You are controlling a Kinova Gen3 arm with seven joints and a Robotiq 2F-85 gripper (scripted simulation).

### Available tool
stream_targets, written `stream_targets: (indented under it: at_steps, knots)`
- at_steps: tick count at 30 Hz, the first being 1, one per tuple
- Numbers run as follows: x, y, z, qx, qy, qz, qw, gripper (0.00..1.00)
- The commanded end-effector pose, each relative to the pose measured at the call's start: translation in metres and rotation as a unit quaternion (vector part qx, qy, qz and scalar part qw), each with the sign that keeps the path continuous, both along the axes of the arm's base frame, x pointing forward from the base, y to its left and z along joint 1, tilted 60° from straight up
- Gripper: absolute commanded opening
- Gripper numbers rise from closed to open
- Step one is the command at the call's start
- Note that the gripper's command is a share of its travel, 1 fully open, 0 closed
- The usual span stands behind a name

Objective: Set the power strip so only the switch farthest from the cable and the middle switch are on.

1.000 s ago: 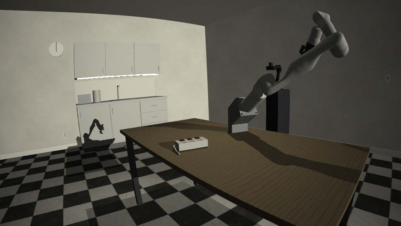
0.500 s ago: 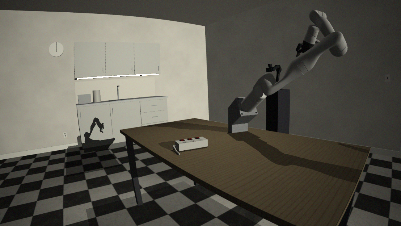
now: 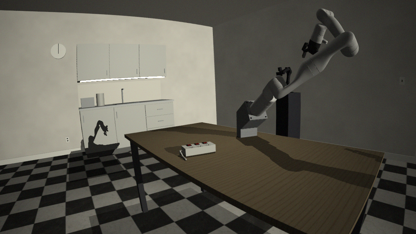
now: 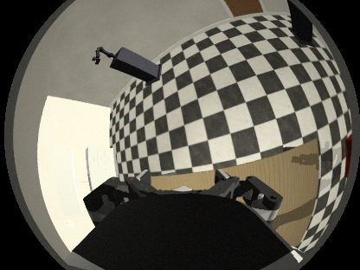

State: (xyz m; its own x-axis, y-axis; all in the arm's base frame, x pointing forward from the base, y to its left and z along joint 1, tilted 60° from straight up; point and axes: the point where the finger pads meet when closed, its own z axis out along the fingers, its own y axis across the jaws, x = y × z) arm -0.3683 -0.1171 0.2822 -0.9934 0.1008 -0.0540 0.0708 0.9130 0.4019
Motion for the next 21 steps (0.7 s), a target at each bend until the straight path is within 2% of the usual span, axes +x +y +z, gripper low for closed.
stream_targets:
  at_steps: [1, 3, 4, 15, 16, 21]
  knots:
    - [0.001, -0.003, -0.001, 0.000, -0.001, 0.003, 1.000, 1.00]
    - [0.001, -0.003, -0.001, 0.000, -0.001, 0.003, 1.000, 1.00]
    - [0.010, -0.021, -0.009, -0.007, -0.007, 0.003, 1.000, 1.00]
    - [0.010, -0.021, -0.009, -0.007, -0.007, 0.003, 1.000, 1.00]
    - [0.020, -0.039, -0.017, -0.013, -0.013, 0.003, 1.000, 1.00]
    - [0.020, -0.039, -0.017, -0.013, -0.013, 0.003, 1.000, 1.00]
